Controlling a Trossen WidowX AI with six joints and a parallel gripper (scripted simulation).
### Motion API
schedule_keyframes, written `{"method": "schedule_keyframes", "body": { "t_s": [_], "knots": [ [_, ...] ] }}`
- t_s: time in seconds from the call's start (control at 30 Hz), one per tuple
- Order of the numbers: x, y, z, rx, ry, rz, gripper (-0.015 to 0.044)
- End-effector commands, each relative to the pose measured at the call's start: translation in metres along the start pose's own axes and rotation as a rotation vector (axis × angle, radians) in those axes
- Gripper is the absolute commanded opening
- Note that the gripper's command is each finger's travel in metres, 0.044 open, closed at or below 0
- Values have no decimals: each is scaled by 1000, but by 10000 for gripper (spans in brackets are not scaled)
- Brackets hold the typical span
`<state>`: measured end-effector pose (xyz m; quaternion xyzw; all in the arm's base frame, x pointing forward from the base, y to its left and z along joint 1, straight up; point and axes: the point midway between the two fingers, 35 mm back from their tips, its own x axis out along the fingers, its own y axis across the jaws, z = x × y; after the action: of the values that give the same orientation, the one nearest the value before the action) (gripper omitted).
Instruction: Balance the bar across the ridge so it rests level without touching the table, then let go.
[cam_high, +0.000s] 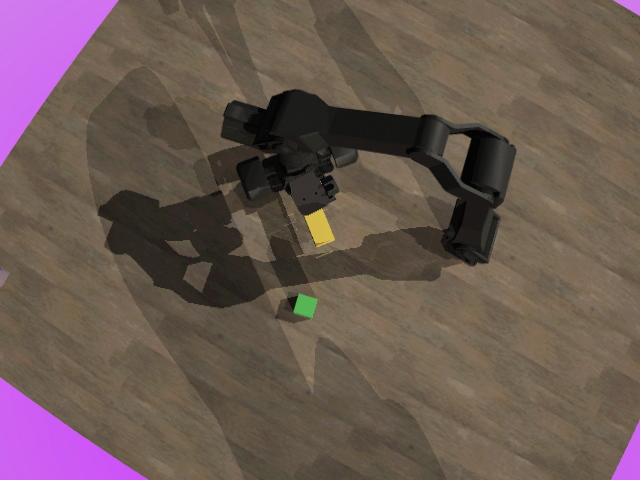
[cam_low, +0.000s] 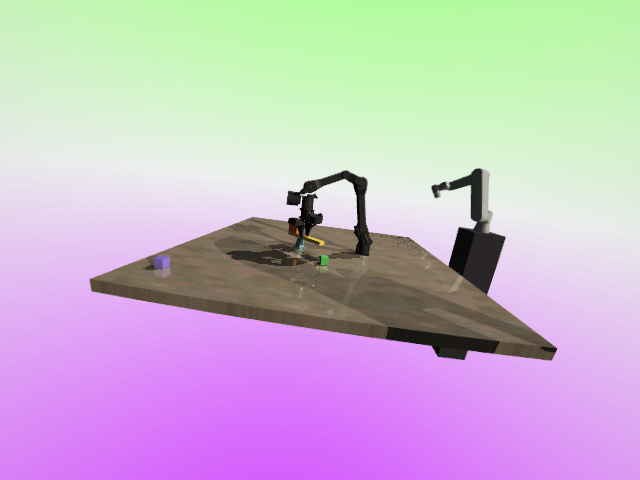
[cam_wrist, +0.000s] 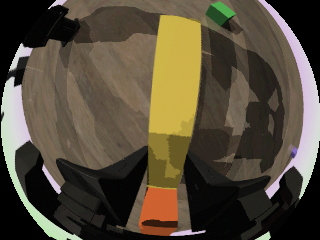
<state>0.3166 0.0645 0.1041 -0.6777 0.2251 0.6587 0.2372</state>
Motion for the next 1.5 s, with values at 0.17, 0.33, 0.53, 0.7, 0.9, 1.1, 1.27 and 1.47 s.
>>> {"method": "schedule_keyframes", "body": {
  "t_s": [0.17, 0.33, 0.53, 0.7, 0.9, 1.1, 1.27, 1.47],
  "knots": [
    [0, 0, 0, 0, 0, 0, 0],
    [0, 0, 0, 0, 0, 0, 0],
    [0, 0, 0, 0, 0, 0, 0],
    [0, 0, 0, 0, 0, 0, 0],
    [0, 0, 0, 0, 0, 0, 0],
    [0, 0, 0, 0, 0, 0, 131],
    [0, 0, 0, 0, 0, 0, 167],
    [0, 0, 0, 0, 0, 0, 167]
  ]
}}
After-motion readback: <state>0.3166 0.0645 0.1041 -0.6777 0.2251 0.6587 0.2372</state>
